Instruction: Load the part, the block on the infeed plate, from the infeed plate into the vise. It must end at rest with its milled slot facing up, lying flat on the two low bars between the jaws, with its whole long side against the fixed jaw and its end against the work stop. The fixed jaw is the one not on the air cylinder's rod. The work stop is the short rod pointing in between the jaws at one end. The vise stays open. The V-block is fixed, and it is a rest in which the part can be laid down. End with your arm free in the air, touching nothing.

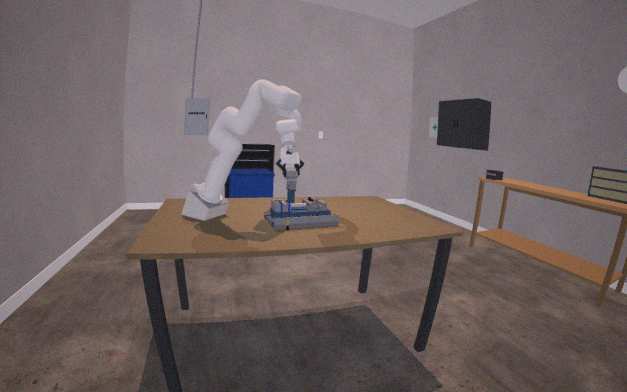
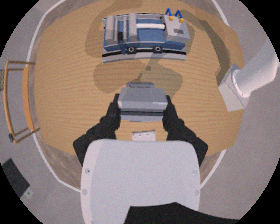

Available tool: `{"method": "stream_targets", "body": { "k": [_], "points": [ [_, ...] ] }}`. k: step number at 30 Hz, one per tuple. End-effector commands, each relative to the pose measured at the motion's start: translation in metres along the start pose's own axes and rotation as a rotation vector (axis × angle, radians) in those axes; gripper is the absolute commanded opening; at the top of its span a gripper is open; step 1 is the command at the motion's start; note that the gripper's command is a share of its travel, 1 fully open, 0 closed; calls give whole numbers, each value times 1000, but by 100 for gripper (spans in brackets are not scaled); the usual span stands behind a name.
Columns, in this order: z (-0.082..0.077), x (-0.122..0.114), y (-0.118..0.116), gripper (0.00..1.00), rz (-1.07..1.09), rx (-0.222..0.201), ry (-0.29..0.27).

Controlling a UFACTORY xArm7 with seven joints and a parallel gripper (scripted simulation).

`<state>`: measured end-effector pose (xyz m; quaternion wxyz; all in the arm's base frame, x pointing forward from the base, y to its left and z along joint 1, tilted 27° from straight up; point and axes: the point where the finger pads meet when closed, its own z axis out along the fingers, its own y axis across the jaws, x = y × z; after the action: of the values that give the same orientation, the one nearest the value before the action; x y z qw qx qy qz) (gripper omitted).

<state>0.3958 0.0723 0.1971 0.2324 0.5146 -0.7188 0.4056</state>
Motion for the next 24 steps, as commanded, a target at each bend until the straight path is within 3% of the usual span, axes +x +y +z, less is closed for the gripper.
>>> {"method": "stream_targets", "body": {
  "k": [1,24],
  "points": [
    [-2,1,-1,0,1,3,-60],
    [-1,2,0,0,-1,1,-225]
  ]
}}
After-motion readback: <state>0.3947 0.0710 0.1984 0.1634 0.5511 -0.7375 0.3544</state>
